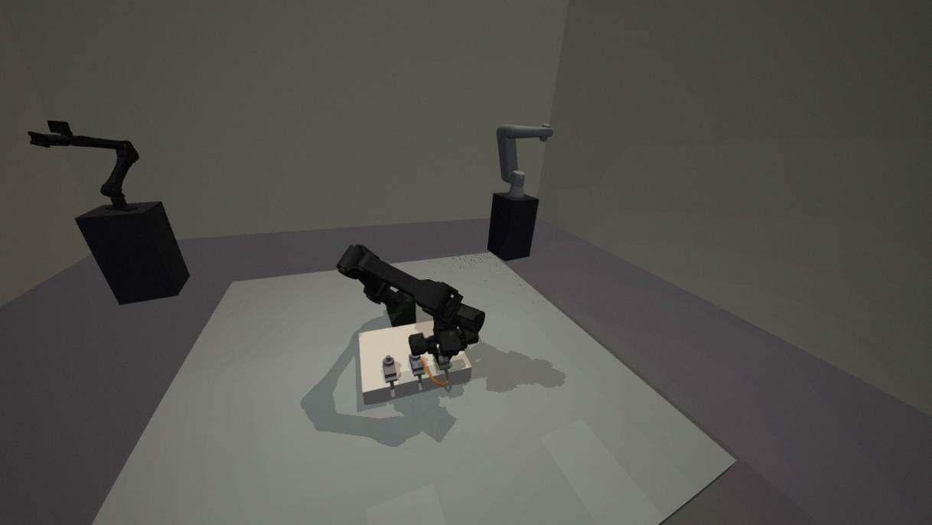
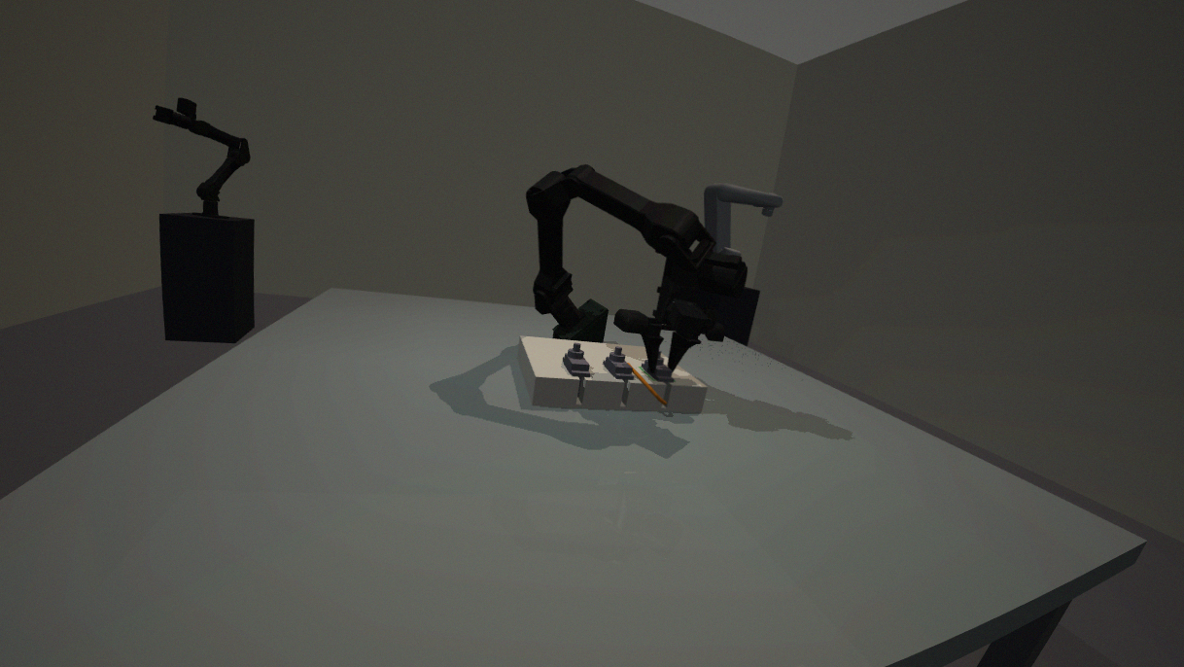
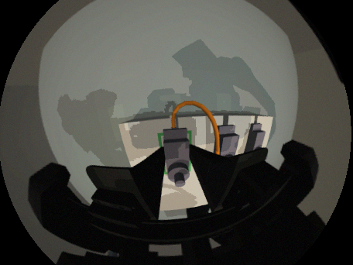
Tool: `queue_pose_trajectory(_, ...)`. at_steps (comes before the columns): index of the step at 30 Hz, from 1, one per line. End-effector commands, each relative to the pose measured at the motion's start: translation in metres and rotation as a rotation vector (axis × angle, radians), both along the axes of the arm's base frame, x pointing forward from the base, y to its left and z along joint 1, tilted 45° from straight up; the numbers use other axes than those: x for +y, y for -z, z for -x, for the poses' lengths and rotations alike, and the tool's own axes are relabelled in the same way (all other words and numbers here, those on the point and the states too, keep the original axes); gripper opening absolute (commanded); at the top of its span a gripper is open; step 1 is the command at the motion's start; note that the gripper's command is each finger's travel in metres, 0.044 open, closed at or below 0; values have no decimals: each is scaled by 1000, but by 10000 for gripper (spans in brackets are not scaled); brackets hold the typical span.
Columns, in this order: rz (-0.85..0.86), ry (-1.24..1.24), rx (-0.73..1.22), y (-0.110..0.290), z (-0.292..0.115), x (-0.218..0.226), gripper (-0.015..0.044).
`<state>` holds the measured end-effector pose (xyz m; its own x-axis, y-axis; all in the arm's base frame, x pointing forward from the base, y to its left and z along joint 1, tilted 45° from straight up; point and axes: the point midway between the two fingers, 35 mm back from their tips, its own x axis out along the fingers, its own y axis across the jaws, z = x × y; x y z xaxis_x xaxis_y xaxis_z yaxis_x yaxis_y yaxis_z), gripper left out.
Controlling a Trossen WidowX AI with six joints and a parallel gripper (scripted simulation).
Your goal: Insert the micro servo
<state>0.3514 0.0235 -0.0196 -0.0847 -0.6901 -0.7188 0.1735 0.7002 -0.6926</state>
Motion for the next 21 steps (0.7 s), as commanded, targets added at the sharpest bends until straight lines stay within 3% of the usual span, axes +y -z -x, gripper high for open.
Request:
queue_pose_trajectory(1, 3, -8, 1, 0, 0, 0, 79)
queue_pose_trajectory(5, 3, -8, 1, 0, 0, 0, 184)
queue_pose_trajectory(16, 2, -8, 1, -26, 4, 24, 187)
queue_pose_trajectory(21, -4, -16, 7, -36, 34, 49, 319)
